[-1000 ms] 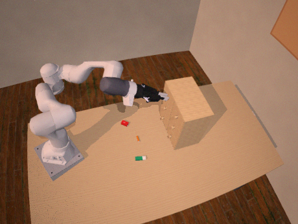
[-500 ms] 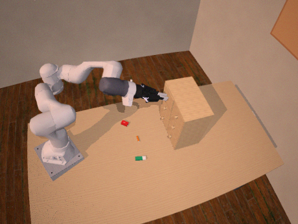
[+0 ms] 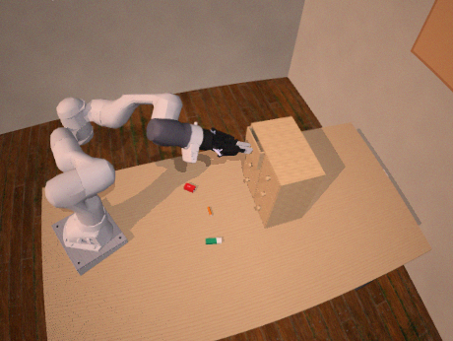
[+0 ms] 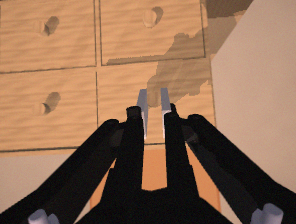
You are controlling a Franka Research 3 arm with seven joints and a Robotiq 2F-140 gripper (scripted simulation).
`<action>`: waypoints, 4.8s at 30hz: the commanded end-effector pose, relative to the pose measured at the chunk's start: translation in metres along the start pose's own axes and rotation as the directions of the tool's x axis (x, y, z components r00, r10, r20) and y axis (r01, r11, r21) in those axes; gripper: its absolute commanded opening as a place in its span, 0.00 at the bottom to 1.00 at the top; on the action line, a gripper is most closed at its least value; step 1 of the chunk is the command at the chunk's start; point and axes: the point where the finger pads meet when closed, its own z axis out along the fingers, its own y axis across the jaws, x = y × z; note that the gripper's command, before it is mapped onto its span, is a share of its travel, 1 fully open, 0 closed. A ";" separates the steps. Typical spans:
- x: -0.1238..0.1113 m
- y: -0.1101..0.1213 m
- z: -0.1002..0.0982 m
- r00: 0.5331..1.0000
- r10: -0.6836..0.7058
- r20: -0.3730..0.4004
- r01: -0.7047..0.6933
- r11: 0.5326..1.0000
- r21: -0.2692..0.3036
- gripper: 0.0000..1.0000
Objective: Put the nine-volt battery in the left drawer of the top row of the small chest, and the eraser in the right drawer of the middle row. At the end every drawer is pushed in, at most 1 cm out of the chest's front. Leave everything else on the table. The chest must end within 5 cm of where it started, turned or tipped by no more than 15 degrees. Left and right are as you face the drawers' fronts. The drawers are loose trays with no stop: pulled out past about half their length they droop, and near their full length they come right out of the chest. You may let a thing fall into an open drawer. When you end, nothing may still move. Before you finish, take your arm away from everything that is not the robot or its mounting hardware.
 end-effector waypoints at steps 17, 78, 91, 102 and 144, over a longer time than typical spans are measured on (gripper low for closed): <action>0.014 0.000 -0.022 1.000 -0.006 -0.005 0.006 1.000 0.001 0.08; 0.027 0.000 -0.044 1.000 -0.006 -0.005 0.006 1.000 0.001 0.18; 0.029 0.000 -0.048 1.000 -0.006 -0.005 0.006 1.000 0.001 0.20; 0.049 0.000 -0.082 1.000 -0.006 -0.005 0.006 1.000 0.001 0.20; 0.058 0.000 -0.146 0.999 -0.005 -0.043 0.005 1.000 0.001 0.20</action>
